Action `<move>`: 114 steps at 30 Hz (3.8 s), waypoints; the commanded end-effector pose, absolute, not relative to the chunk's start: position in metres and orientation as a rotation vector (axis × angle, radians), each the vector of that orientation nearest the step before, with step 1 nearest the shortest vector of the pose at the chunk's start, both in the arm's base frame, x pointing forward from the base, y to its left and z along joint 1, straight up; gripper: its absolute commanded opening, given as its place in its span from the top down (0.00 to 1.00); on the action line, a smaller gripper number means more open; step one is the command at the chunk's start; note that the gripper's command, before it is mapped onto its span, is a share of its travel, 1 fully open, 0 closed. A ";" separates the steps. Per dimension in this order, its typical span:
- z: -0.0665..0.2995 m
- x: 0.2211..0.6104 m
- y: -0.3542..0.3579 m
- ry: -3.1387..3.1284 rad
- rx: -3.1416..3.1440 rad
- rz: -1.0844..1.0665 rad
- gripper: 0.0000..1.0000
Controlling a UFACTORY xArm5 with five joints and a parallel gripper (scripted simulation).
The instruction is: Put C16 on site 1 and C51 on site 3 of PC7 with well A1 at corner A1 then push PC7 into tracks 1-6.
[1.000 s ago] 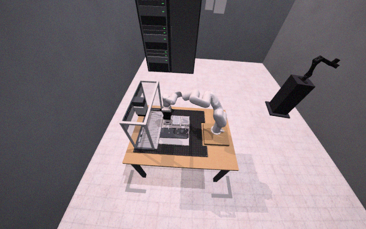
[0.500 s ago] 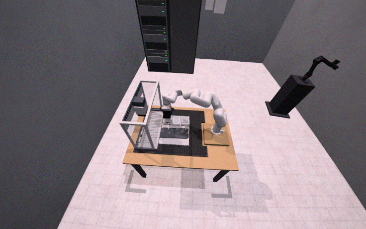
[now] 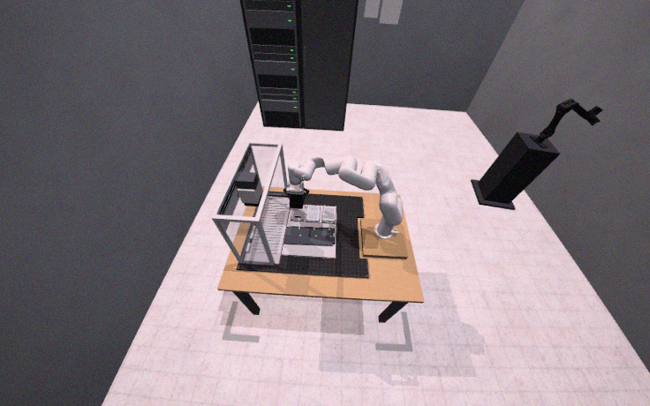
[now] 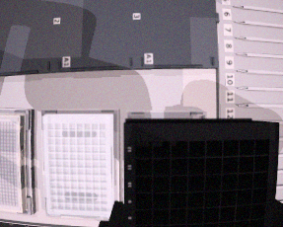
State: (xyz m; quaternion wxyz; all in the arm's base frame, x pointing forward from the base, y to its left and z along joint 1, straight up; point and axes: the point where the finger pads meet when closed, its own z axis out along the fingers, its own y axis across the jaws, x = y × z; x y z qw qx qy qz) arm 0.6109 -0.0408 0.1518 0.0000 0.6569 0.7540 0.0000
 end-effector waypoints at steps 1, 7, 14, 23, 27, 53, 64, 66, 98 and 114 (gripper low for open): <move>0.154 0.612 -0.041 2.365 2.061 0.000 1.00; 0.154 0.611 -0.031 2.390 2.032 0.000 1.00; 0.154 0.609 0.004 2.390 2.032 0.000 1.00; 0.153 0.606 0.039 2.391 2.032 0.001 1.00; 0.153 0.605 0.059 2.391 2.032 0.001 1.00; 0.153 0.598 0.150 2.391 2.032 0.001 1.00; 0.153 0.598 0.150 2.391 2.032 0.001 1.00; 0.153 0.598 0.150 2.391 2.032 0.001 1.00; 0.109 0.598 0.150 2.391 2.032 0.001 1.00; 0.086 0.598 0.149 2.391 2.032 0.001 1.00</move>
